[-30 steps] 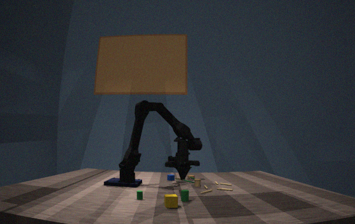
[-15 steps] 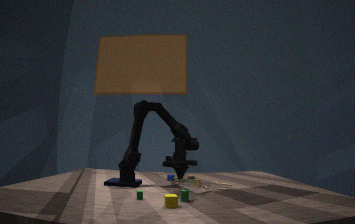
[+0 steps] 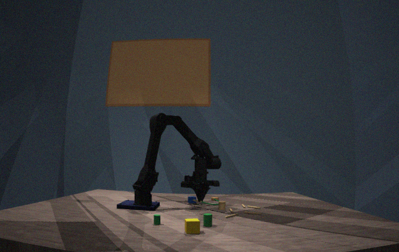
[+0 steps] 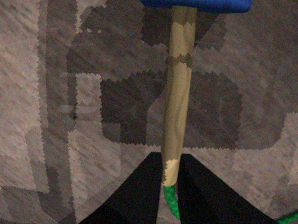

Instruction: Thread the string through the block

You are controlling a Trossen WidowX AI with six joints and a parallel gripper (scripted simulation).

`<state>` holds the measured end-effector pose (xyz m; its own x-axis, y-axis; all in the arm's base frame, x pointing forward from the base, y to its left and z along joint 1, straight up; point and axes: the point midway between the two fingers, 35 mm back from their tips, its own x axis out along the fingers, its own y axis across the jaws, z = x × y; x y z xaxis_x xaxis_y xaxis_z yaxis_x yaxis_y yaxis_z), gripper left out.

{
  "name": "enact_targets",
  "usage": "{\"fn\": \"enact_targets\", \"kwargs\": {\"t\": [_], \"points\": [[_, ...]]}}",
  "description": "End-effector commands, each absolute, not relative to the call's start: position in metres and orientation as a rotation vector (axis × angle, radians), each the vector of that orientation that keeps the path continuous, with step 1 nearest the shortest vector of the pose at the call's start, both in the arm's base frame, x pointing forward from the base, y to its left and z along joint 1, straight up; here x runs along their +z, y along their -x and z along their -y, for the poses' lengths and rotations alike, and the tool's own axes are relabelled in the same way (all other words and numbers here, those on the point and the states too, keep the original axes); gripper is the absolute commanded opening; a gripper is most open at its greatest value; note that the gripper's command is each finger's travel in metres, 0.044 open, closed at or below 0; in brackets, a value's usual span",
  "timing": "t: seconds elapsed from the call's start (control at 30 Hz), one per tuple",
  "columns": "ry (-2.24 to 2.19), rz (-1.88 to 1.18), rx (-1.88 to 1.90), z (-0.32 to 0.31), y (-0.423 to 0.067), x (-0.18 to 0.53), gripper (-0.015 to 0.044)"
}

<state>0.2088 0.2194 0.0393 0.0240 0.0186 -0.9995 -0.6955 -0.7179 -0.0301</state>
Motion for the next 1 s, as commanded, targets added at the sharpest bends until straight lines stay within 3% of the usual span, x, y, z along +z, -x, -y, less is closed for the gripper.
{"fn": "enact_targets", "kwargs": {"t": [0.0, 0.97], "points": [[1.776, -0.690, 1.744, -0.224, -0.205, 0.039, 0.0000], [1.772, -0.689, 1.747, -0.252, -0.175, 0.040, 0.0000]]}}
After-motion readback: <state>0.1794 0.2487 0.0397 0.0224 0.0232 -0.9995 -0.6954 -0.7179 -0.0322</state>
